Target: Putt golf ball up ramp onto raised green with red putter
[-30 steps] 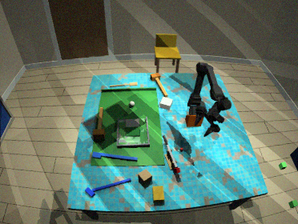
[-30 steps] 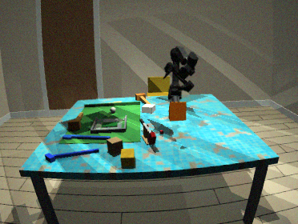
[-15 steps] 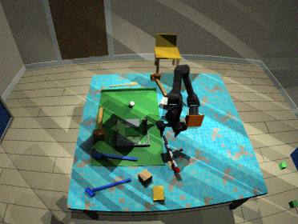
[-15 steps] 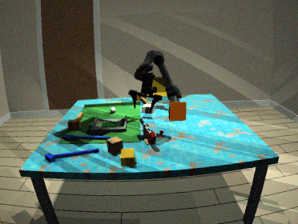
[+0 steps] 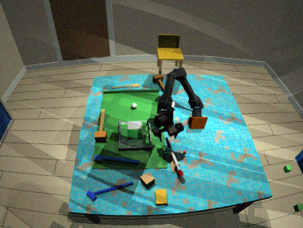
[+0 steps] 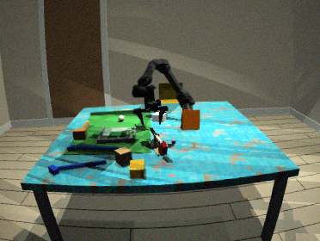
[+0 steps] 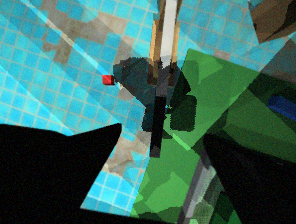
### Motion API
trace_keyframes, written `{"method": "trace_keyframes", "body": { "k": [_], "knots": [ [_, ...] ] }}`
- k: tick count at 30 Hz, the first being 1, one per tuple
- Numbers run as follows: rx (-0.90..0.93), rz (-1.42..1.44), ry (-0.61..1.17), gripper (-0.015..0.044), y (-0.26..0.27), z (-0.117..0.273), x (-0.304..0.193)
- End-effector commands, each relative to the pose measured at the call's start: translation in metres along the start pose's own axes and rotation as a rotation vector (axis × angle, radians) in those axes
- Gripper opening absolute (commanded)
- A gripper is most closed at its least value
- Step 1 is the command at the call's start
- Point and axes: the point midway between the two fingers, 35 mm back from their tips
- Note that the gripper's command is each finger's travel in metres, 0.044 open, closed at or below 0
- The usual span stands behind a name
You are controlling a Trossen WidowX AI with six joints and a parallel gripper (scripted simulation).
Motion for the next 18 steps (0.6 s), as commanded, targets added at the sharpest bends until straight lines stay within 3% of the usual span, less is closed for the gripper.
{"method": "trace_keyframes", "body": {
  "k": [1, 18],
  "knots": [
    [0.017, 0.003, 0.004, 0.0440, 0.004, -0.017, -0.004],
    [0.017, 0.003, 0.005, 0.0440, 0.005, -0.042, -0.011]
  ]
}}
Point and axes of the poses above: the point midway between the two fingers, 35 mm back from their tips, its own z axis back along the fingers, its own y axis across the jaws, x = y × z, and after that the axes turned 11 degrees about z, right-handed
